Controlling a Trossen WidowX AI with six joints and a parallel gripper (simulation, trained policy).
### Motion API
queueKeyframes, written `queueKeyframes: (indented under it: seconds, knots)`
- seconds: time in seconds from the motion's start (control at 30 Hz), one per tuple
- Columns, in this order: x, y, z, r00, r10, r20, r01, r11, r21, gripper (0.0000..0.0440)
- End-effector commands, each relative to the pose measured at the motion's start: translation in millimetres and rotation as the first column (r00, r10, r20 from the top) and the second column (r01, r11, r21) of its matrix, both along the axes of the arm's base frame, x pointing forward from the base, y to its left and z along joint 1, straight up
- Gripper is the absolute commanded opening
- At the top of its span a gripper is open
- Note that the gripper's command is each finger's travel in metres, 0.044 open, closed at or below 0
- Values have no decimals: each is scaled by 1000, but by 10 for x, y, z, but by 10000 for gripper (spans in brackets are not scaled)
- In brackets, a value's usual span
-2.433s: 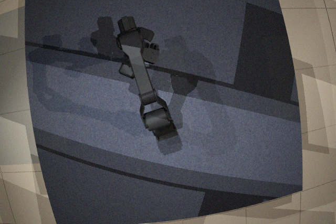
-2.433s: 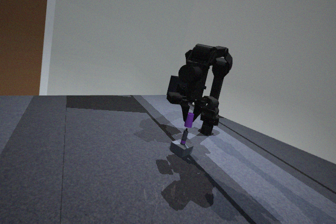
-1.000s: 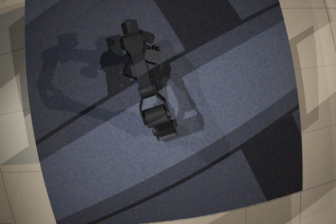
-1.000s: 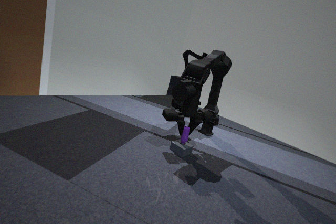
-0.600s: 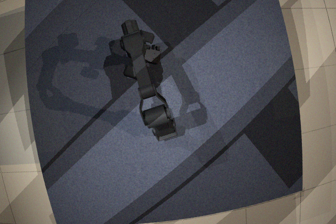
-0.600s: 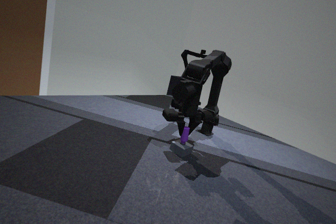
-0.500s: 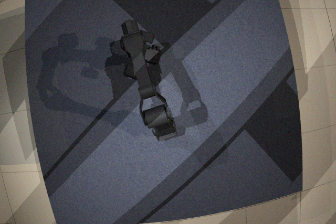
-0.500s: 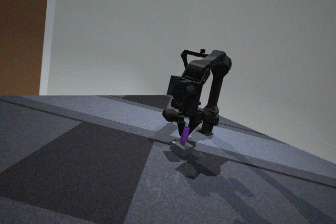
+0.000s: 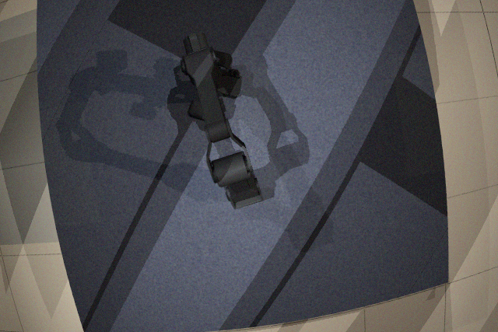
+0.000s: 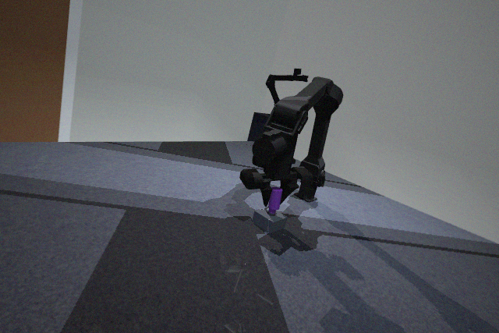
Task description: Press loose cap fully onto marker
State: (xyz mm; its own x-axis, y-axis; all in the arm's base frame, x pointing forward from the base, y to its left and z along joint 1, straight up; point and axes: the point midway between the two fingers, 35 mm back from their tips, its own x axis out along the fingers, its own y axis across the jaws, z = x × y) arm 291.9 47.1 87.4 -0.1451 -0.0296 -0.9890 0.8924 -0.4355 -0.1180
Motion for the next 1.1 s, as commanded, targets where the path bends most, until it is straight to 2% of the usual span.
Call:
queueKeyframes:
  seconds: [0.0,0.1,0.33,1.07]
  knots:
    - [-107,5,-10,1000,10,-30,-9,1000,9,219]
    - [-137,4,-2,999,10,-32,-9,1000,12,276]
    - [-163,3,39,1000,18,-2,-18,1000,18,440]
    - [-35,-11,660,983,6,186,-13,999,37,440]
